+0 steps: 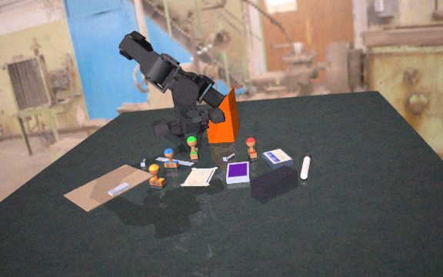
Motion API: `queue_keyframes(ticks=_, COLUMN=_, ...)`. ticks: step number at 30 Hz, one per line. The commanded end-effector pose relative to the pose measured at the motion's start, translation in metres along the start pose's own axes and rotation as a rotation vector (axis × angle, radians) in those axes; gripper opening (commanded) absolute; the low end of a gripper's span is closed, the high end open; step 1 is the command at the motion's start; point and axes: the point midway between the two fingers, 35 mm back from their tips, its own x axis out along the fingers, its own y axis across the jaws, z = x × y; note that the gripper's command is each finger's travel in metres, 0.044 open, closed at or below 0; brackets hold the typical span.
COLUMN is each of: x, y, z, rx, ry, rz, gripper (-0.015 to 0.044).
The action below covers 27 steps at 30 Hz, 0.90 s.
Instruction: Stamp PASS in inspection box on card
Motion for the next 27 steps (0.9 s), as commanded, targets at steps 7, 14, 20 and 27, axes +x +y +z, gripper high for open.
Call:
queue_keyframes(ticks=7, x=0.007, y=0.0, z=0.0, rx=-0.002, ry=-0.003, rz=-0.003, gripper=0.0)
queue_keyframes(ticks=14, x=0.011, y=-0.001, z=0.0, rx=-0.002, ry=-0.004, rz=-0.002, gripper=0.0)
queue_keyframes(ticks=20, x=0.015, y=-0.001, z=0.001, rx=-0.002, ry=-0.005, rz=-0.002, gripper=0.0)
queue_keyframes(ticks=27, x=0.02, y=-0.001, z=0.001, rx=-0.002, ry=-0.006, rz=-0.002, gripper=0.0)
